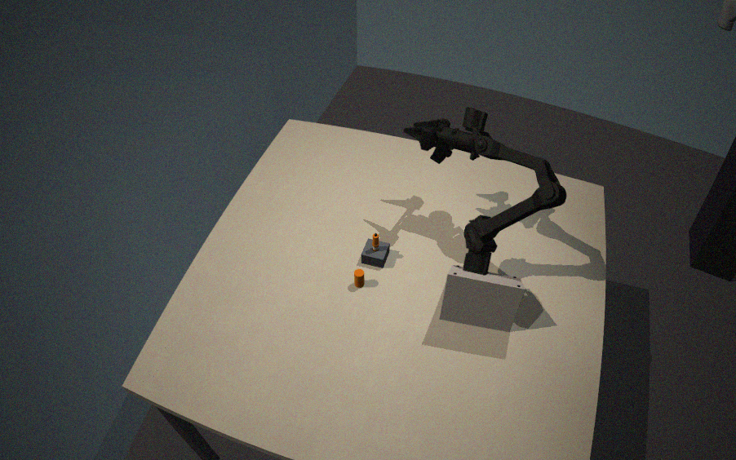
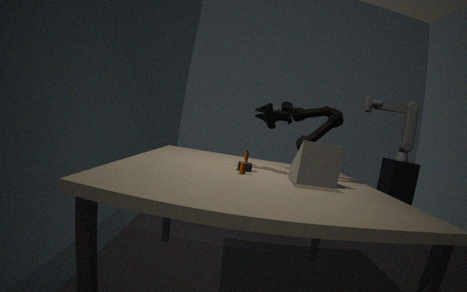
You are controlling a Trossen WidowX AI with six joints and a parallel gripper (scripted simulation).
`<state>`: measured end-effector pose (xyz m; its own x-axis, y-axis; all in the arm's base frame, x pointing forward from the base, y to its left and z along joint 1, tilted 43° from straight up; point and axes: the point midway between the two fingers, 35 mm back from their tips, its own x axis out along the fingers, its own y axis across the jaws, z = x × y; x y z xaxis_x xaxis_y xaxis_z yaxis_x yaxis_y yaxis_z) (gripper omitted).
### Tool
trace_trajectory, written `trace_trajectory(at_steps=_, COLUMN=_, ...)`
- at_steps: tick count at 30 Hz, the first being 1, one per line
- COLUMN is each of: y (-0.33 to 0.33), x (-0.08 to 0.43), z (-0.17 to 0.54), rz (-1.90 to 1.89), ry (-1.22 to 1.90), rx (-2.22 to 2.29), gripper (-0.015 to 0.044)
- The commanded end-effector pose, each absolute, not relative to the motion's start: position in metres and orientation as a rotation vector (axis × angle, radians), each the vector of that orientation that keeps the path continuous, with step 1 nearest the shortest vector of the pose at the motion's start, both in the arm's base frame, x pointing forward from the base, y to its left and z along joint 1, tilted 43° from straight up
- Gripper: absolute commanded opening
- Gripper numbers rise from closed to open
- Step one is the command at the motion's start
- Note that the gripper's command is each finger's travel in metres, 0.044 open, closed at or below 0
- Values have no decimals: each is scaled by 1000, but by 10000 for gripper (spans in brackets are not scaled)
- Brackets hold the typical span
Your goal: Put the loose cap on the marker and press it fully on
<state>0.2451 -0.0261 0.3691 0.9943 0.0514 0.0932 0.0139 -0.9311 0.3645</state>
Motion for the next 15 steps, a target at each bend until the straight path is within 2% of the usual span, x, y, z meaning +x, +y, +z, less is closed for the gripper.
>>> trace_trajectory(at_steps=1, y=-26, x=247, z=368, rz=130, ry=48, rx=2755, gripper=374)
trace_trajectory(at_steps=6, y=-21, x=293, z=325, rz=-178, ry=145, rx=2430, gripper=243)
trace_trajectory(at_steps=15, y=27, x=349, z=219, rz=-491, ry=592, rx=1577, gripper=242)
